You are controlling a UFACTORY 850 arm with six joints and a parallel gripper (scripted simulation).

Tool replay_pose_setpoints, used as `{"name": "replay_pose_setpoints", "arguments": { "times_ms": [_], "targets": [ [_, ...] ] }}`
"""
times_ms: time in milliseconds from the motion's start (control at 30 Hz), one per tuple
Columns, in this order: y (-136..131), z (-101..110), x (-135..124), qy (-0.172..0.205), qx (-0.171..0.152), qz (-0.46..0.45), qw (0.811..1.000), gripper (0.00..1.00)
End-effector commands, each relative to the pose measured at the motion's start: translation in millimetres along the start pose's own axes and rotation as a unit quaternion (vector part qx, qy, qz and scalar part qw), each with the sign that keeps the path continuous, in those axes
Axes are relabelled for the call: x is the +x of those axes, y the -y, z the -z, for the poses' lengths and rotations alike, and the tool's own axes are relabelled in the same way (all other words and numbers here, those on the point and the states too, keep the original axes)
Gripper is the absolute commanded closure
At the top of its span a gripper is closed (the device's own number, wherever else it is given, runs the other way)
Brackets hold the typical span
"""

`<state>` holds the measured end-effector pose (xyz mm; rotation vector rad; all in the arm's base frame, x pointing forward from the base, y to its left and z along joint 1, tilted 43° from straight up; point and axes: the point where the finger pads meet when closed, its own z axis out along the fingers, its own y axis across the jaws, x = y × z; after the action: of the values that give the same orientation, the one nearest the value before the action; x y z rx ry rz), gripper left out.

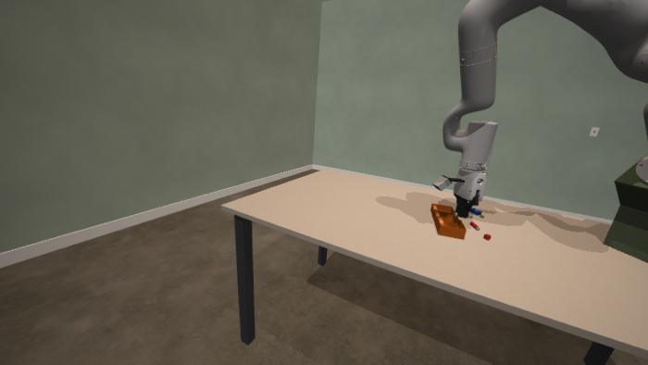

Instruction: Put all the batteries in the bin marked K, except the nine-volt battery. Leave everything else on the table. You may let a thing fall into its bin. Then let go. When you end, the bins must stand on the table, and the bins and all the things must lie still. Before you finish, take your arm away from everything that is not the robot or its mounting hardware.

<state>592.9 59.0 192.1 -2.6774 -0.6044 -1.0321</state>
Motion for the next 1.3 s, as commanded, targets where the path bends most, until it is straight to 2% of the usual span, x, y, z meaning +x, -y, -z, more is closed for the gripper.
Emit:
{"name": "replay_pose_setpoints", "arguments": {
  "times_ms": [0,67,267,333,367,567,833,900,933,1067,1267],
  "targets": [
    [8.5,0.0,25.3,-0.001,-0.002,0.078,0.997,1.00],
    [11.2,0.1,32.9,-0.001,-0.002,0.113,0.994,1.00],
    [11.2,0.1,32.9,0.000,0.000,0.214,0.977,1.00],
    [11.2,0.1,32.9,0.000,0.000,0.214,0.977,1.00],
    [11.2,0.1,32.9,0.001,0.000,0.261,0.965,1.00],
    [11.2,0.0,32.9,0.004,0.004,0.346,0.938,1.00],
    [11.0,0.0,33.1,0.006,0.006,0.465,0.885,1.00],
    [11.0,0.0,33.1,0.006,0.006,0.465,0.885,1.00],
    [11.0,0.1,33.2,0.004,0.003,0.506,0.862,1.00],
    [10.9,0.0,33.3,0.000,-0.004,0.546,0.838,1.00],
    [10.9,0.0,33.2,0.000,-0.004,0.546,0.838,1.00]
  ]
}}
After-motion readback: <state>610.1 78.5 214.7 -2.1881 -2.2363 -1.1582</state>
